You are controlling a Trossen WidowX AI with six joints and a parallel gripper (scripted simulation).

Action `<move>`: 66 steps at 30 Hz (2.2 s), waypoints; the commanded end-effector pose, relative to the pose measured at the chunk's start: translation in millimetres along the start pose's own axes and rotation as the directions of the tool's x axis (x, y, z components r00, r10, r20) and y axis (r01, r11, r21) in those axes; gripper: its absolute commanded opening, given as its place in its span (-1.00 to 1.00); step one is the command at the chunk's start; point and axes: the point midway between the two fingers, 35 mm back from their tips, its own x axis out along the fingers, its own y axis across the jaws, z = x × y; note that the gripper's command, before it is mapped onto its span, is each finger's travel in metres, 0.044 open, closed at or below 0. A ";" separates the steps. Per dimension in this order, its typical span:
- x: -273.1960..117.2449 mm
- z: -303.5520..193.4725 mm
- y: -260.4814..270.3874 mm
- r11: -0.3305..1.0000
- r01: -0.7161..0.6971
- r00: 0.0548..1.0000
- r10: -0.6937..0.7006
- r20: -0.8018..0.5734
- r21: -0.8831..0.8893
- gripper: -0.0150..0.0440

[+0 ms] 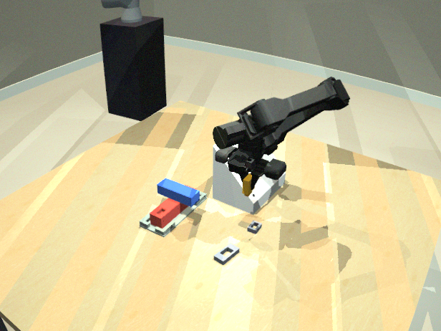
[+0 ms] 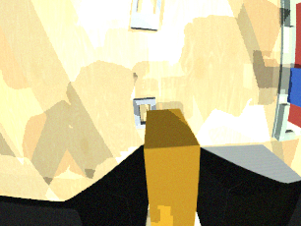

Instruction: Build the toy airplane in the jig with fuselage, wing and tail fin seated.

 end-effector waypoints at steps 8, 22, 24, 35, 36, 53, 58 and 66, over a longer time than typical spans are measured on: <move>-0.6 22.8 -23.3 1.000 0.009 1.000 -0.009 0.004 0.000 -0.49; 1.6 47.3 -55.7 1.000 0.015 1.000 -0.015 0.007 0.003 -0.49; 2.2 50.5 -60.4 1.000 0.015 1.000 -0.015 0.007 0.003 -0.49; 6.4 66.1 -87.6 1.000 0.015 1.000 -0.016 0.006 0.009 -0.49; 7.0 67.0 -90.0 1.000 0.015 1.000 -0.015 0.005 0.013 -0.49; 17.8 83.2 -134.4 0.999 0.009 1.000 -0.009 0.000 0.040 -0.49; 21.6 87.7 -148.9 0.999 0.009 1.000 -0.009 0.002 0.038 -0.49; 28.6 93.6 -172.5 0.999 0.010 1.000 -0.010 0.004 0.033 -0.49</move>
